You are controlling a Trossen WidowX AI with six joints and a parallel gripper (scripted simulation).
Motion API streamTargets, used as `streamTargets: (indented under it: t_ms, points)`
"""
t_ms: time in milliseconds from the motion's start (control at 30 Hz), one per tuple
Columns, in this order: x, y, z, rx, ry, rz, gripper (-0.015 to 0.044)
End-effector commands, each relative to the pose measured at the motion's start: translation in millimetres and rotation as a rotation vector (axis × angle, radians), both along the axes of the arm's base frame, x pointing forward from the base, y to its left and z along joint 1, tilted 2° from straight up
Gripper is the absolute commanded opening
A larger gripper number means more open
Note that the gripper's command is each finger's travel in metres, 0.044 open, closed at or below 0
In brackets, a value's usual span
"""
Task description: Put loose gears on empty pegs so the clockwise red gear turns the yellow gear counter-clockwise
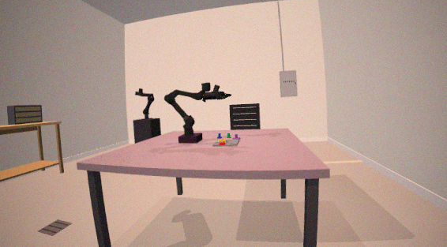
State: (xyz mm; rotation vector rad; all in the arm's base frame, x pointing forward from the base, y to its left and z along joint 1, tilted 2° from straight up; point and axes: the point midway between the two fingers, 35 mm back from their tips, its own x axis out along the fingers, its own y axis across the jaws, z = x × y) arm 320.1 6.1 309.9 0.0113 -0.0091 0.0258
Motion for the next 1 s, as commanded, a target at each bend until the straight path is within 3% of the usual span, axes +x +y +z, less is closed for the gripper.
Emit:
streamTargets:
  t_ms: [0, 300, 667, 767, 967]
  points:
    - [1.6, 1.2, -2.0, 0.007, 0.012, 0.003, 0.0426]
    - [42.3, 70.2, -112.7, 0.303, 0.661, 0.053, 0.044]
    - [-0.2, 143.4, -230.9, 0.389, 1.373, -0.241, 0.044]
    - [-20.7, 155.9, -252.0, 0.355, 1.507, -0.37, 0.044]
    - [-21.6, 155.5, -254.7, 0.348, 1.525, -0.391, 0.044]
